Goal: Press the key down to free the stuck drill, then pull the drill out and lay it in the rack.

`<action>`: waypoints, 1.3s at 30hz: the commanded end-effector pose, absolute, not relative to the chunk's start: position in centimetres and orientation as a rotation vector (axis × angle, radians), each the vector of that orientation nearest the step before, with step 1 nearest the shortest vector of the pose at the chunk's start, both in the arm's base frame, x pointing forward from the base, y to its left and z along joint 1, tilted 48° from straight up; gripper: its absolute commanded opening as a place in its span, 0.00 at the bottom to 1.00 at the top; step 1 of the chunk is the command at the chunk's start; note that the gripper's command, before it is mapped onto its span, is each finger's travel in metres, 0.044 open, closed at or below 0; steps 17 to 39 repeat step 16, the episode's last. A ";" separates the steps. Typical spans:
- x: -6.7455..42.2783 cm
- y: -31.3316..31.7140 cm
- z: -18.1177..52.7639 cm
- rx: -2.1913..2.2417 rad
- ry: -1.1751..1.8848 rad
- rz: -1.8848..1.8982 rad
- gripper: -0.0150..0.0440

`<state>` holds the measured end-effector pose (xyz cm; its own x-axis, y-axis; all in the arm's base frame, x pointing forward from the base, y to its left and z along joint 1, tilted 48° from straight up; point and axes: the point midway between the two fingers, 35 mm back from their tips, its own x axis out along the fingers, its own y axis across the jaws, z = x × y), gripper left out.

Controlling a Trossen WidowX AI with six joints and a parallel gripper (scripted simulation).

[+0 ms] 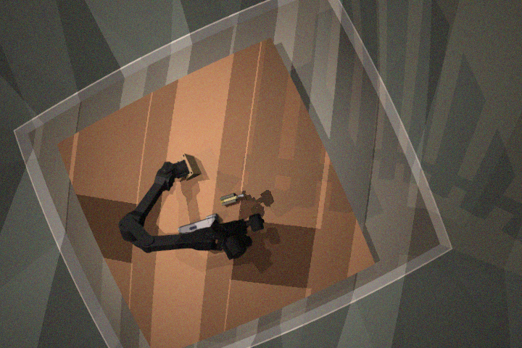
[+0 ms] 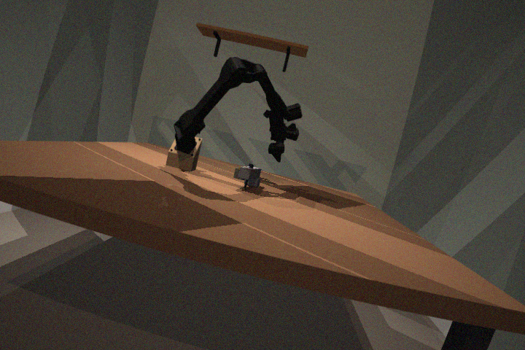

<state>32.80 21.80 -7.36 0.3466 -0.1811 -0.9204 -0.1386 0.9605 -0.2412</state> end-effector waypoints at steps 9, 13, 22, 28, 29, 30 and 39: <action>45.0 21.9 5.5 1.119 0.702 -0.200 1.00; 47.2 20.8 10.2 1.466 0.568 -0.157 1.00; 48.4 19.6 14.0 1.717 0.472 -0.095 1.00; 48.4 19.6 14.0 1.717 0.472 -0.095 1.00; 48.4 19.6 14.0 1.717 0.472 -0.095 1.00; 48.4 19.6 14.0 1.717 0.472 -0.095 1.00; 48.4 19.6 14.0 1.717 0.472 -0.095 1.00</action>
